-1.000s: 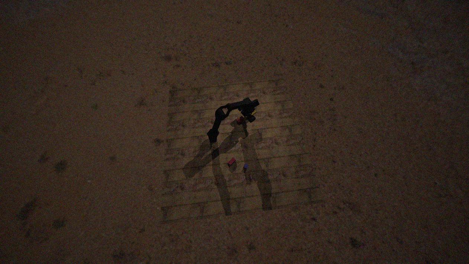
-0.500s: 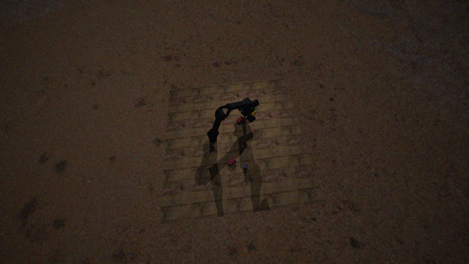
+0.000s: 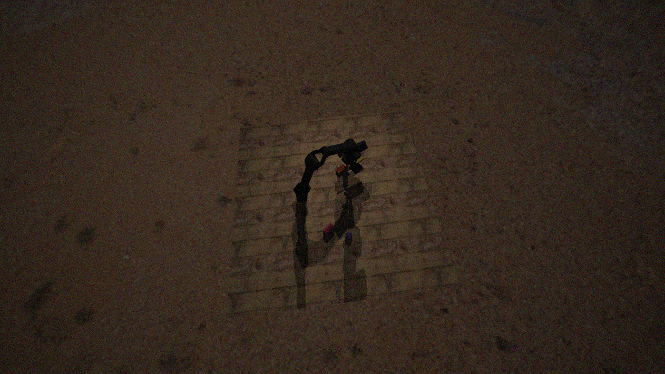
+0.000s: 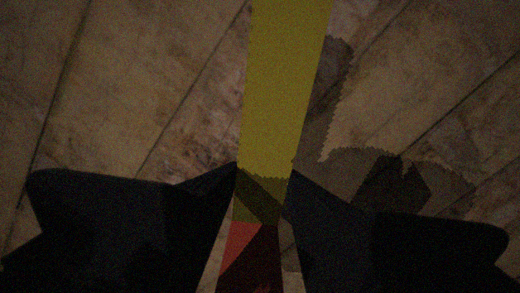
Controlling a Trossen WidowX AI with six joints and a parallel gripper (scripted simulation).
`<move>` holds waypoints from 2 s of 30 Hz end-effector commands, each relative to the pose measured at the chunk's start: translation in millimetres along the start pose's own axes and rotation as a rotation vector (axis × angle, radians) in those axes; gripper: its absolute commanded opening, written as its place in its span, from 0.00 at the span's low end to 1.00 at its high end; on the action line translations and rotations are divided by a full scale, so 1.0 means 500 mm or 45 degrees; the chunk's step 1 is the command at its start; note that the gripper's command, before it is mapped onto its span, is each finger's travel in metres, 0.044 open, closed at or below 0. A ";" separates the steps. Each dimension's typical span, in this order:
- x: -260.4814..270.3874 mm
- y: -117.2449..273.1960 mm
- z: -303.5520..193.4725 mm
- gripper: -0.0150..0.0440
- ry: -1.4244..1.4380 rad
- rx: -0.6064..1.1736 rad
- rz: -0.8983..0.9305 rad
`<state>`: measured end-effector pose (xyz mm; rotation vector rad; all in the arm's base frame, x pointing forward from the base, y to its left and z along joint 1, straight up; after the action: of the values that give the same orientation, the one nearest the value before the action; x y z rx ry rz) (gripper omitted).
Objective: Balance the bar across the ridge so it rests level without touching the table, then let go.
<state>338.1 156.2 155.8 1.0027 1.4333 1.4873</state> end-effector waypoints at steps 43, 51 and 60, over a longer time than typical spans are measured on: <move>0.000 -0.009 0.001 0.25 -0.003 -0.002 -0.001; 0.000 -0.010 0.001 0.25 -0.003 -0.002 -0.001; 0.000 -0.011 0.001 0.25 -0.003 -0.002 -0.001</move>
<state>338.2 156.3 153.1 1.0006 1.4303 1.4894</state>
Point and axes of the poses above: the point midway between the two fingers, 35 mm back from their tips, its own y axis back along the fingers, its own x axis across the jaws, z = x × y, the point moved 6 cm from there along y, back along the fingers, and after that the axes turned 11 degrees about -y, right-handed, at the moved point
